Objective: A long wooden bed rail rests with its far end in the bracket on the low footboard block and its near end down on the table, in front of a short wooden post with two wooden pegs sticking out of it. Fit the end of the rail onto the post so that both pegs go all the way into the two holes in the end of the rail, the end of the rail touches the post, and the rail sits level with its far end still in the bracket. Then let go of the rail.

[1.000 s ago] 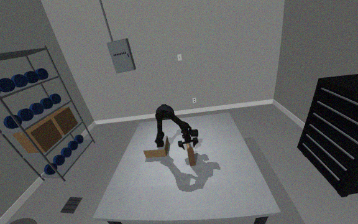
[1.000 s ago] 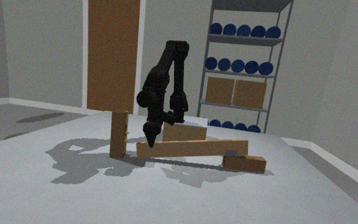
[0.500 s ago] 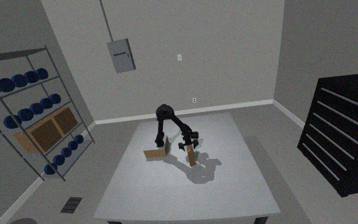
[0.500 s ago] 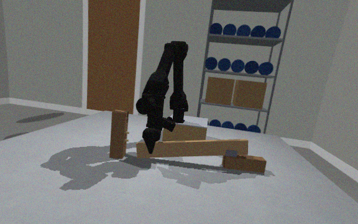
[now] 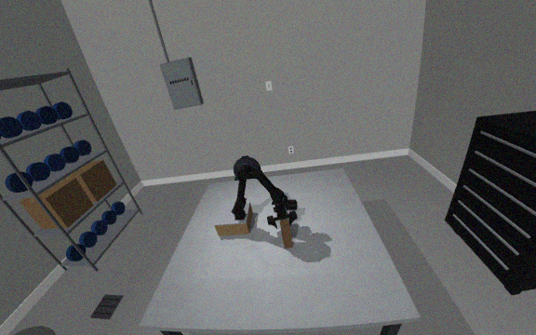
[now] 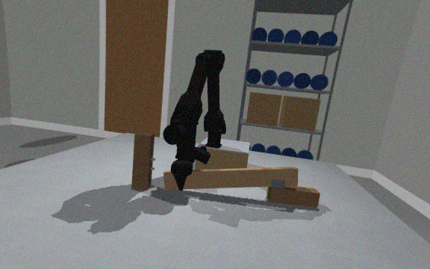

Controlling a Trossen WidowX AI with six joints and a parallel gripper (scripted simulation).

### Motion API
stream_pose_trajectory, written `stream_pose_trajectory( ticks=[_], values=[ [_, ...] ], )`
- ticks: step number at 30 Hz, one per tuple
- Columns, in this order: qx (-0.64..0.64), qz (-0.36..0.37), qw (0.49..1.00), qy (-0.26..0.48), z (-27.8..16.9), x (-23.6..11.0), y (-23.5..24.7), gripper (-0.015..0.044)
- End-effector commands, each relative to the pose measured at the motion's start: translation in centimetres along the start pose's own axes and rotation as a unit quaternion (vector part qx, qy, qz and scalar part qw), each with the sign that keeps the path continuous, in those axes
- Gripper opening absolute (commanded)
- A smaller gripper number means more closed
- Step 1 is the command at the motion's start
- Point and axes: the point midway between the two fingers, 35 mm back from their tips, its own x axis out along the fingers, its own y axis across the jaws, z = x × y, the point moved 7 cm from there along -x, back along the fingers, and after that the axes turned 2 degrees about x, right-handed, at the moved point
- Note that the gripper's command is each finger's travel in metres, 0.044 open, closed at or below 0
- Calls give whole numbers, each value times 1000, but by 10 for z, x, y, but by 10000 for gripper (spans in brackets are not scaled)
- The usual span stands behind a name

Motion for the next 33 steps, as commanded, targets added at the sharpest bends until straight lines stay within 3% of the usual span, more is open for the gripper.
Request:
stream_pose_trajectory(
  ticks=[1, 12, 19, 33],
  values=[
    [1, 1, 1000, 2, 0, 2, 1, 335],
    [1, 1, 1000, 2, 0, 2, 1, 46],
    [1, 1, 1000, 2, 0, 2, 1, 0],
    [1, 1, 1000, 2, 0, 1, 1, 0]
  ],
)
